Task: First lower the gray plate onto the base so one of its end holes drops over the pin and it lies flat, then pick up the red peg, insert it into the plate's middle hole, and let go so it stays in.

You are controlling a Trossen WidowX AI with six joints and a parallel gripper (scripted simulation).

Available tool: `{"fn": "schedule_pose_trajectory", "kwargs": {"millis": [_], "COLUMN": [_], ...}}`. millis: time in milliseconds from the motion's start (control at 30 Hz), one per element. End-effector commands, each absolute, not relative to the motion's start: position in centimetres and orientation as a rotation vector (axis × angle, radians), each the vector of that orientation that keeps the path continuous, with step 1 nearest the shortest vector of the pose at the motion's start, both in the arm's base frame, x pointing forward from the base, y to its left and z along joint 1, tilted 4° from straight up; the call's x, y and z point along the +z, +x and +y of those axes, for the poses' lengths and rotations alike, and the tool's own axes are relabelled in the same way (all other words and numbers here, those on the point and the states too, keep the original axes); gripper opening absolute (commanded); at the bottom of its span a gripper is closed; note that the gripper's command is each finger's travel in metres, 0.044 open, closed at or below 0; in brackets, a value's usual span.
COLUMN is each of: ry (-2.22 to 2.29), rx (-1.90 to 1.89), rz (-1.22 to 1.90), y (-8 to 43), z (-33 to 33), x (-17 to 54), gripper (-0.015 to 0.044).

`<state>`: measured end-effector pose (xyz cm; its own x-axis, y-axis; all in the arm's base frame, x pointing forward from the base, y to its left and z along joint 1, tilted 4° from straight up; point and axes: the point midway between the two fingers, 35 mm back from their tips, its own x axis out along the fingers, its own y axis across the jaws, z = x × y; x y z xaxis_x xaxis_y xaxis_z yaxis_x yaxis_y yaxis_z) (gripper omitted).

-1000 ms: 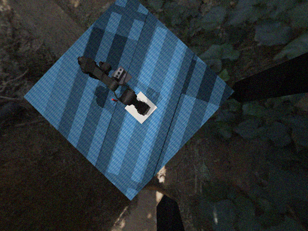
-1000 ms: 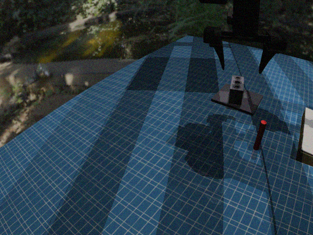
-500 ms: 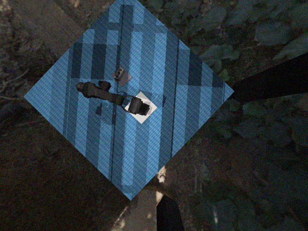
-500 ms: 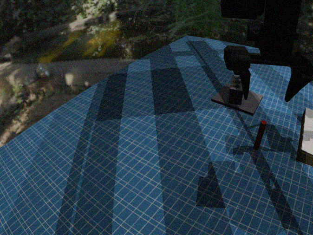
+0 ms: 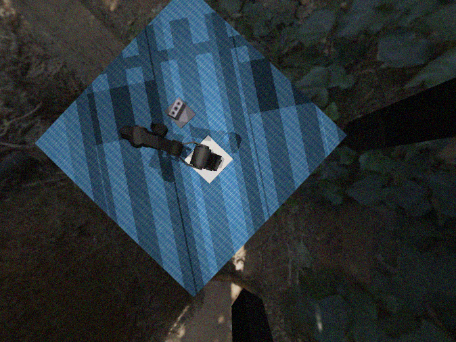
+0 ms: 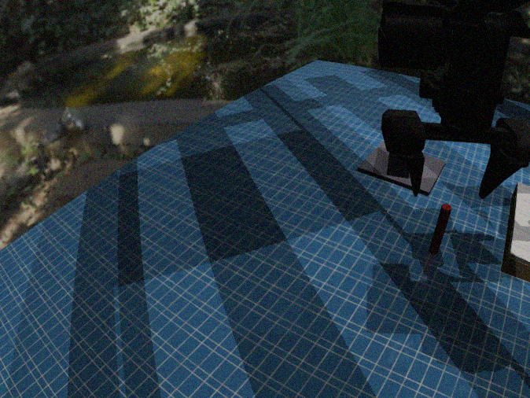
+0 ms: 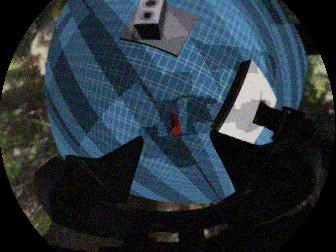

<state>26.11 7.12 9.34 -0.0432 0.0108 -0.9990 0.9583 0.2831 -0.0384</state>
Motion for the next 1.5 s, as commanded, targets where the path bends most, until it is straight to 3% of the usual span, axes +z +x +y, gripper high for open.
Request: {"fn": "schedule_pose_trajectory", "kwargs": {"millis": [0, 1067, 1467], "ry": [0.993, 0.993, 0.993], "rx": [-1.018, -1.018, -1.018], "rz": [1.375, 1.375, 1.375], "y": [26.1, 25.7, 25.7], "z": [7.2, 7.2, 7.2], "x": [8.6, 3.7, 3.7], "gripper": [0.044, 0.044, 0.0125]}}
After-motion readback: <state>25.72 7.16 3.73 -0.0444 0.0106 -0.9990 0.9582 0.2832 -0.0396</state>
